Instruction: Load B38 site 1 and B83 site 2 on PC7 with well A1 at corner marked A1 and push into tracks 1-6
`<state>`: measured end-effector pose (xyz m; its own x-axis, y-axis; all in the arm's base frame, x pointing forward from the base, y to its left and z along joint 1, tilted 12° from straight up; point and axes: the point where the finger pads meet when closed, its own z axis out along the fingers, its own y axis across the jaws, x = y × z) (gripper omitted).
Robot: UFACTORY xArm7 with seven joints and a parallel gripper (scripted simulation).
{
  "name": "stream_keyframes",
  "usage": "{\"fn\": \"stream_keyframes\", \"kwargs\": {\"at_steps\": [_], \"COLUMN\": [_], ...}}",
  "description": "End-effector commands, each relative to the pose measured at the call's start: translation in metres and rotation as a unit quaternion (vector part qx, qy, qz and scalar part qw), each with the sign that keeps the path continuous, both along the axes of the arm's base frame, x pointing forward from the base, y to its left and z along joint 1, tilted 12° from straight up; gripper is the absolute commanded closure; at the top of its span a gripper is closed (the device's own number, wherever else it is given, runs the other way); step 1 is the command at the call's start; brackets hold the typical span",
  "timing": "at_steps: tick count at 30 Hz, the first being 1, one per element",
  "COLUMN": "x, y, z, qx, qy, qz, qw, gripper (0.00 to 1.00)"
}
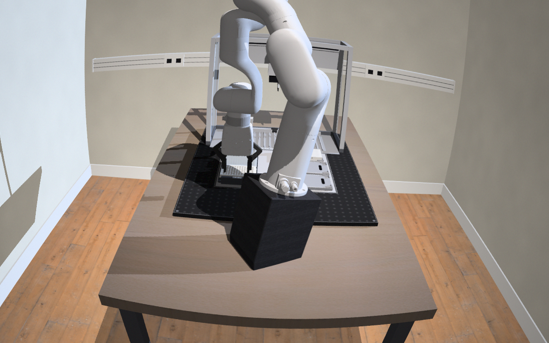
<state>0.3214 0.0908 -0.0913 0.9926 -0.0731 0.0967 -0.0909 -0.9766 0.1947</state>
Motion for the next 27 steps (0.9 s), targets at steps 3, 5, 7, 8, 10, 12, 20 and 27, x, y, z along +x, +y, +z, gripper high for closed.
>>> {"fn": "stream_keyframes", "kwargs": {"at_steps": [3,5,7,8,10,12,20,27], "x": [0.002,0.003,0.003,0.003,0.003,0.004,0.005,0.005], "y": [-0.002,-0.002,-0.003,-0.003,-0.004,-0.004,-0.006,-0.007], "z": [-0.011,-0.013,-0.016,-0.018,-0.021,-0.024,-0.035,-0.037], "qx": [0.003,0.003,0.003,0.003,0.003,0.003,0.003,0.003], "qy": [-0.003,-0.003,-0.003,-0.003,-0.003,-0.003,-0.003,-0.003], "qz": [0.001,0.001,0.001,0.001,0.001,0.001,0.001,0.001], "qw": [1.000,1.000,1.000,1.000,1.000,1.000,1.000,1.000], "gripper": [0.18,0.18,0.18,0.18,0.18,0.18,0.18,0.18]}}
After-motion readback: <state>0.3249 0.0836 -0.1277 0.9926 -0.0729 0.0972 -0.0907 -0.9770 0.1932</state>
